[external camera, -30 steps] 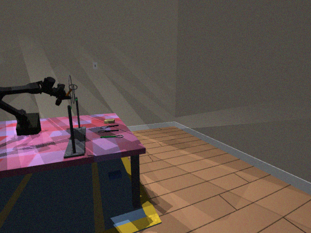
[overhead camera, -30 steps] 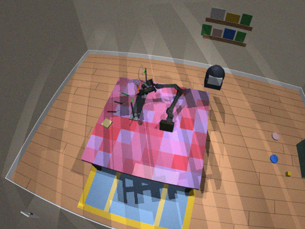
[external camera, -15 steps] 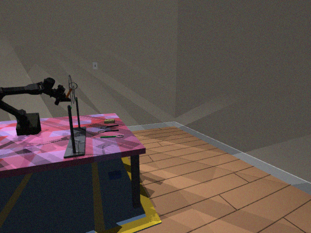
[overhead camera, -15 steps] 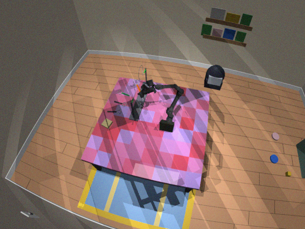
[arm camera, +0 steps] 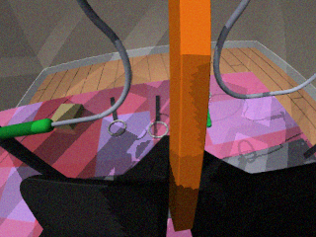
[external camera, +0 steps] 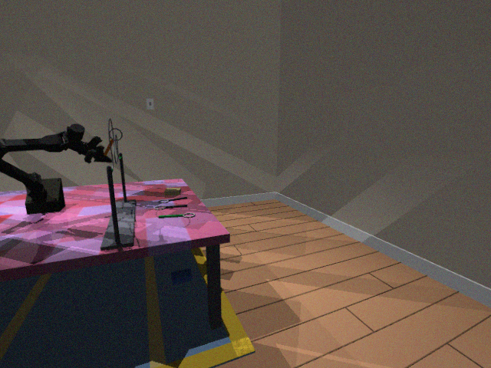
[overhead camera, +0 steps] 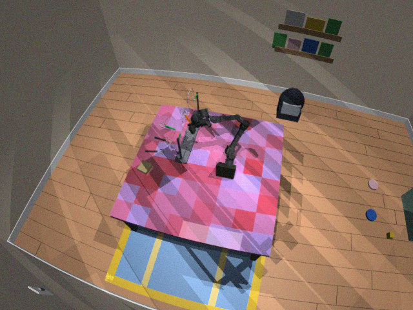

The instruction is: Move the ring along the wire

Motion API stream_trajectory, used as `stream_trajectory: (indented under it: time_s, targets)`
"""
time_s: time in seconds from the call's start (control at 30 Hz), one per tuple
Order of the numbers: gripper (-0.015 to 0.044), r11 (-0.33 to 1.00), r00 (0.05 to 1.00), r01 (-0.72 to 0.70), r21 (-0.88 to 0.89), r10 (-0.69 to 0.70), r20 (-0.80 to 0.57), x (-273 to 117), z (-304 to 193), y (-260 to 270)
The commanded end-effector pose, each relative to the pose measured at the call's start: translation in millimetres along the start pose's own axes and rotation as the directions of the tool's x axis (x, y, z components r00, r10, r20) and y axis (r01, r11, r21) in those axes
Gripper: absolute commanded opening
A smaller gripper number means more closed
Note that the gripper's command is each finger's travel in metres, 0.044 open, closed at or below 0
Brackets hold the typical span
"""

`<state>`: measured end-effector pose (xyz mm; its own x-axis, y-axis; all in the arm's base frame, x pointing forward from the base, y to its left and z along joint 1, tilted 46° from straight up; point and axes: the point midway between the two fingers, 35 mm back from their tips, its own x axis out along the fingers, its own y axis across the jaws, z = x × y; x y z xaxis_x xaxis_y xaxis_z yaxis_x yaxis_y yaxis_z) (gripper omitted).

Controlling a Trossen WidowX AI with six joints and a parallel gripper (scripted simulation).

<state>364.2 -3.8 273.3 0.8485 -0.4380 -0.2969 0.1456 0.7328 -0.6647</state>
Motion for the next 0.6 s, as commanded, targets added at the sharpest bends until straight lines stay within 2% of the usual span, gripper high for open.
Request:
stream_trajectory:
  time_s: [0.0, 0.57]
  targets:
    - [-0.015, 0.997, 0.999, 0.039, -0.065, -0.038, 0.009, 0, 0, -6]
    - [-0.015, 0.89, 0.972, 0.236, -0.389, -0.215, 0.098, 0, 7, -35]
